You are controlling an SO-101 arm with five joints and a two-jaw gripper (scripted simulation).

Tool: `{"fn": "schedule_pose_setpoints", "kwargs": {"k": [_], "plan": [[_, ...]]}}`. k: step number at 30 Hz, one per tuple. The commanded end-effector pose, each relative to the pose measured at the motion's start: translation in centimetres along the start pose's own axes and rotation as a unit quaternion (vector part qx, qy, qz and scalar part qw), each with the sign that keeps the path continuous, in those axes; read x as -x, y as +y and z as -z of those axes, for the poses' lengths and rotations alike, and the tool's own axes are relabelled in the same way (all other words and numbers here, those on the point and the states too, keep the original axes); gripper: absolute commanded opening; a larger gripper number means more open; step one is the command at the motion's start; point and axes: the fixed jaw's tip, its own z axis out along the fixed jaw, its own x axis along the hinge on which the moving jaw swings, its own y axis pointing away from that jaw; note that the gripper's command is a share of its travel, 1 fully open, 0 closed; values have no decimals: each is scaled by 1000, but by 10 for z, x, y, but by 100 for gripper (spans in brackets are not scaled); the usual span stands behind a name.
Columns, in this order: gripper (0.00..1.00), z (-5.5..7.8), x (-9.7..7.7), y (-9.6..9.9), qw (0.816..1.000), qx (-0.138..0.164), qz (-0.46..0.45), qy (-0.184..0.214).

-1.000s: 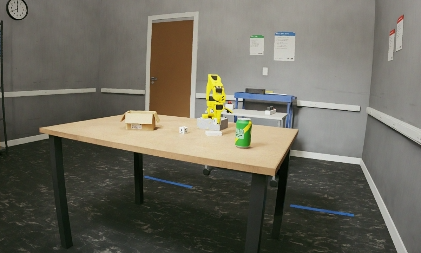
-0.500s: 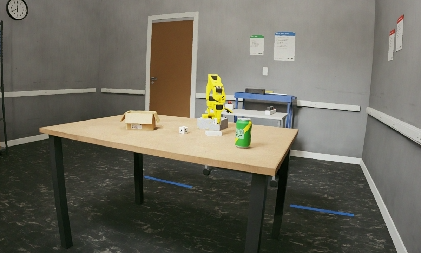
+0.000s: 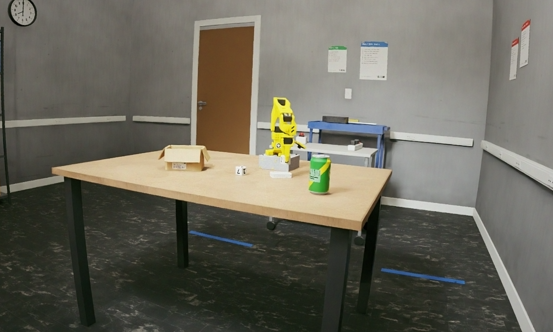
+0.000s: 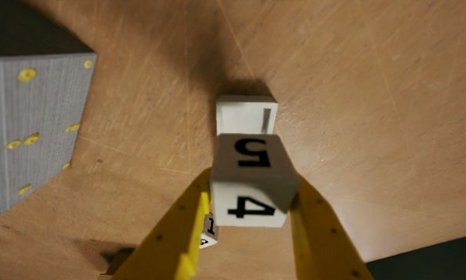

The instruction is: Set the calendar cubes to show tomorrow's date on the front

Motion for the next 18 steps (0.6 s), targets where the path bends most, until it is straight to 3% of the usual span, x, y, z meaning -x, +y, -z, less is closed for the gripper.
{"fn": "schedule_pose_setpoints", "kwargs": {"k": [1, 18], "plan": [[0, -3, 2, 3, 1000, 10, 0, -1], [0, -3, 1, 1, 1000, 10, -2, -1]]}}
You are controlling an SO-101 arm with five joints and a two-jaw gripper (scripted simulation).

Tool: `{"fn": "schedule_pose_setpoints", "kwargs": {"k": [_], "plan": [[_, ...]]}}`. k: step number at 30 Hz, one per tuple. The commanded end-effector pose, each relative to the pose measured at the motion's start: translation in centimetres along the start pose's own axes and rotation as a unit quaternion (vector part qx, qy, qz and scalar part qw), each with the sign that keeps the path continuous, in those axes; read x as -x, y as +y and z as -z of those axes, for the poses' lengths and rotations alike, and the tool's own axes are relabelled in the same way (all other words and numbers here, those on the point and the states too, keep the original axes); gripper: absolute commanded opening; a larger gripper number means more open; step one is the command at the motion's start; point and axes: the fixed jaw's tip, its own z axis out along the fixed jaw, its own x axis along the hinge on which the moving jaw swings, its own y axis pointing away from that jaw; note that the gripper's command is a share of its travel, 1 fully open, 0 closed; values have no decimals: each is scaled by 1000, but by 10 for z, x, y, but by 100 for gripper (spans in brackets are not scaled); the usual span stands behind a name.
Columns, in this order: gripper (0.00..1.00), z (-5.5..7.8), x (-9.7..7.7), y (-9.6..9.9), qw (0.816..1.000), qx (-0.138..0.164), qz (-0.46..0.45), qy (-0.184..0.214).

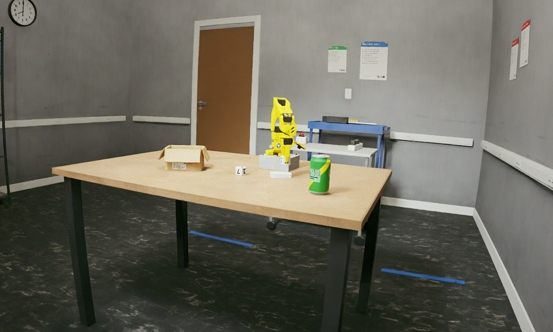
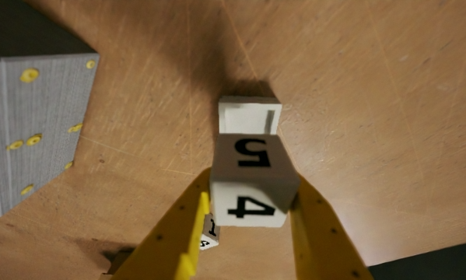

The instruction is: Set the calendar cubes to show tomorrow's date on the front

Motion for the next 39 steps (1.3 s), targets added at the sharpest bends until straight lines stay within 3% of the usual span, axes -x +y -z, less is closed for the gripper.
{"fn": "schedule_pose_setpoints", "kwargs": {"k": [1, 39], "plan": [[0, -2, 1, -1, 1000, 4, -2, -1], [0, -2, 0, -4, 1000, 4, -5, -1]]}}
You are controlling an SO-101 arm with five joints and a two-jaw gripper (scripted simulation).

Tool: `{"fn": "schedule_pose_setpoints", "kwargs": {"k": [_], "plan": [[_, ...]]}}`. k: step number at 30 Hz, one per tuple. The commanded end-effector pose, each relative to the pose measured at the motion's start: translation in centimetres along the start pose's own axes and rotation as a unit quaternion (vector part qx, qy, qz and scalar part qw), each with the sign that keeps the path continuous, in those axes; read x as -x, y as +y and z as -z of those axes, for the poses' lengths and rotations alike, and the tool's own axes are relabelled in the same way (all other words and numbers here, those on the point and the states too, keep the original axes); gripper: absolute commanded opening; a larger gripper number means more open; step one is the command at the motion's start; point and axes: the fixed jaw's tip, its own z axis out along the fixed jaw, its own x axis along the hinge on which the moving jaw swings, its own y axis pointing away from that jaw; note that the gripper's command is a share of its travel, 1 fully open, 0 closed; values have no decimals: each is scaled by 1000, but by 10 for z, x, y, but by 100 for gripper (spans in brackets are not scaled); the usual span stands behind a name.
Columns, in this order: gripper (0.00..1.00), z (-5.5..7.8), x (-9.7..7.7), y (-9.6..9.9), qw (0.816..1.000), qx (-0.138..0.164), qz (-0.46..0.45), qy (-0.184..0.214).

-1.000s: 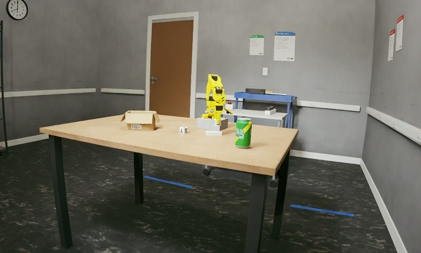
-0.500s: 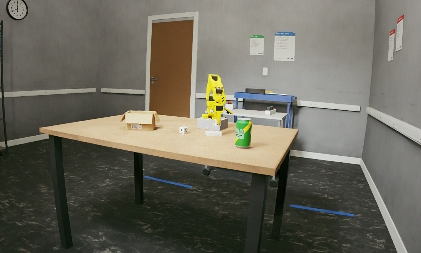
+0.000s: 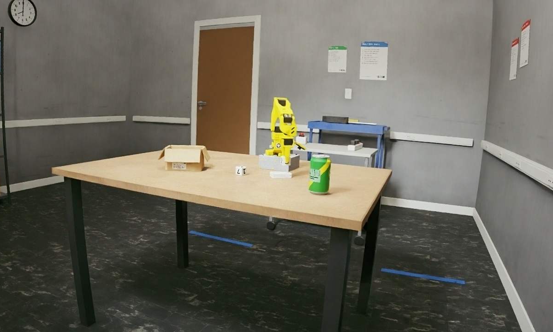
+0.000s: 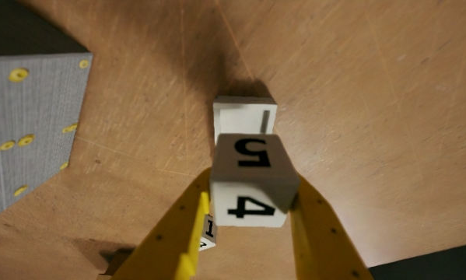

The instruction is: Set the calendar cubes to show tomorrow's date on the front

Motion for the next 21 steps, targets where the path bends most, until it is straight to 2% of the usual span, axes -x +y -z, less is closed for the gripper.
{"fn": "schedule_pose_setpoints", "kwargs": {"k": [1, 21], "plan": [[0, 0, 0, 0, 1000, 2, -5, -1], [0, -6, 0, 1, 1000, 2, -6, -1]]}}
